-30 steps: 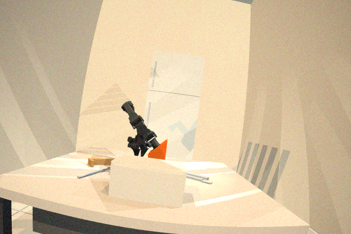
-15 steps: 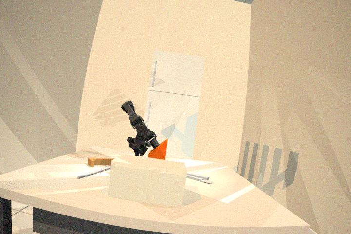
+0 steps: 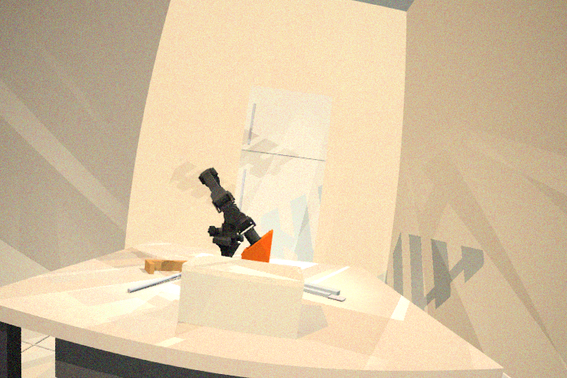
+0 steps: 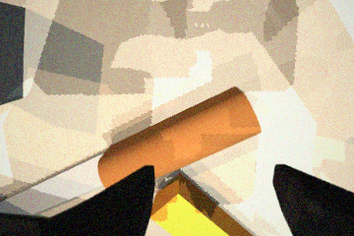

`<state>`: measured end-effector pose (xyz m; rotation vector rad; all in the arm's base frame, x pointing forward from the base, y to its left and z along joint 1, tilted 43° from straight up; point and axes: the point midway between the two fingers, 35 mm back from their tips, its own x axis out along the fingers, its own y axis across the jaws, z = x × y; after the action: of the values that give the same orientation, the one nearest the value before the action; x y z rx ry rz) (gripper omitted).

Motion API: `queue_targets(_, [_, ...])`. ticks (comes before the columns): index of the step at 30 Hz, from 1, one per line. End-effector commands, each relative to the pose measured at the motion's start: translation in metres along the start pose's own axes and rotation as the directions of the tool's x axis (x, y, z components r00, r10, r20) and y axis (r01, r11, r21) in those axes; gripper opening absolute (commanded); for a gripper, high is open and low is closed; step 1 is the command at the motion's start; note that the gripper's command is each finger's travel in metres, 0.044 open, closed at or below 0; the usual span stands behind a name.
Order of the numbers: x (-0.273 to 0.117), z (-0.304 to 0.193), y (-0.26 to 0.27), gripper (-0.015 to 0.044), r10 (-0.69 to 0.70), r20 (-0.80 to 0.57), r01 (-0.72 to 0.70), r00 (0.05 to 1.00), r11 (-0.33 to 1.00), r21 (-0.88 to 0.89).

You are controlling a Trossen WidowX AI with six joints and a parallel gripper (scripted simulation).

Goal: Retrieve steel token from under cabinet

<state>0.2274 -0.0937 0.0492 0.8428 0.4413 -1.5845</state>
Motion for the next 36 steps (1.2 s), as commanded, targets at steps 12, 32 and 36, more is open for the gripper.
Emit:
queue_targets(12, [-0.0001, 0.0001, 0.0000, 0.0270, 0.000, 0.001, 0.000, 1.000, 0.992, -0.124])
queue_targets(32, [-0.0001, 0.0000, 0.0000, 0.0270, 0.000, 0.001, 0.001, 1.000, 0.960, -0.278])
queue_targets(36, [-0.0001, 0.0000, 0.0000, 0.0270, 0.000, 0.001, 0.001, 1.000, 0.951, -0.308])
